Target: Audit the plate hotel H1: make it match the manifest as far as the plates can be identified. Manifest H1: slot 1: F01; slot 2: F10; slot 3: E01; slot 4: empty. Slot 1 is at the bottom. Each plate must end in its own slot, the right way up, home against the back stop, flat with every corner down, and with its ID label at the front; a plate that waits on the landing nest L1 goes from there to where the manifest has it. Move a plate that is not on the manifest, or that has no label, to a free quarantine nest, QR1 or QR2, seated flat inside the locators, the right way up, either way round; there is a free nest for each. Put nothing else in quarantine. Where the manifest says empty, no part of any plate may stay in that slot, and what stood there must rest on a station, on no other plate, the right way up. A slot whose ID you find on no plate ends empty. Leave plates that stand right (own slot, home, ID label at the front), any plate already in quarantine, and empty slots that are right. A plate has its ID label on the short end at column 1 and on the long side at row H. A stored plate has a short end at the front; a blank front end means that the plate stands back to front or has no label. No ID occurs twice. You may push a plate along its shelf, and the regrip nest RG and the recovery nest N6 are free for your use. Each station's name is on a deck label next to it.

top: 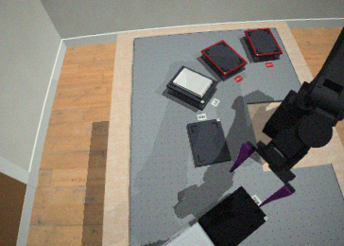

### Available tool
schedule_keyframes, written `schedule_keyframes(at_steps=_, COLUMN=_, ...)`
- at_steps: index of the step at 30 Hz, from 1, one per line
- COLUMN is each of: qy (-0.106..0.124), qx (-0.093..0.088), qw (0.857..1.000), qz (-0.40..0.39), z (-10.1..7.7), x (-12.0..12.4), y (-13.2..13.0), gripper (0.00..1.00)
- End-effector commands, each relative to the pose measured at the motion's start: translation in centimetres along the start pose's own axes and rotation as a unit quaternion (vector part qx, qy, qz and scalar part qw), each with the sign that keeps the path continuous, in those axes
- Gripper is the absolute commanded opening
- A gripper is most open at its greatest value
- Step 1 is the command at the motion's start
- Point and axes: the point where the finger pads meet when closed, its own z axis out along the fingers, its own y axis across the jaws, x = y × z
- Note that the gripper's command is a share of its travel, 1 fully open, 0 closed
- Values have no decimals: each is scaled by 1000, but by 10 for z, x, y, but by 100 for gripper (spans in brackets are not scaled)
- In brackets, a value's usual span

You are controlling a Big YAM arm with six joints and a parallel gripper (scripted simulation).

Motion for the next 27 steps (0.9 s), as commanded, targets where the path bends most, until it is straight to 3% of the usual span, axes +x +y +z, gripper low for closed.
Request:
schedule_keyframes(at_steps=1, qy=-5, qx=14, qw=1000, qz=-10, z=-3, x=-4, y=-17, gripper=100)
schedule_keyframes(at_steps=21, qy=0, qx=15, qw=1000, qz=-12, z=-4, x=-1, y=-77, gripper=100)
schedule_keyframes(at_steps=24, qy=-5, qx=40, qw=999, qz=0, z=-10, x=-2, y=-87, gripper=100)
schedule_keyframes(at_steps=27, qy=-6, qx=47, qw=999, qz=15, z=-12, x=-1, y=-90, gripper=100)
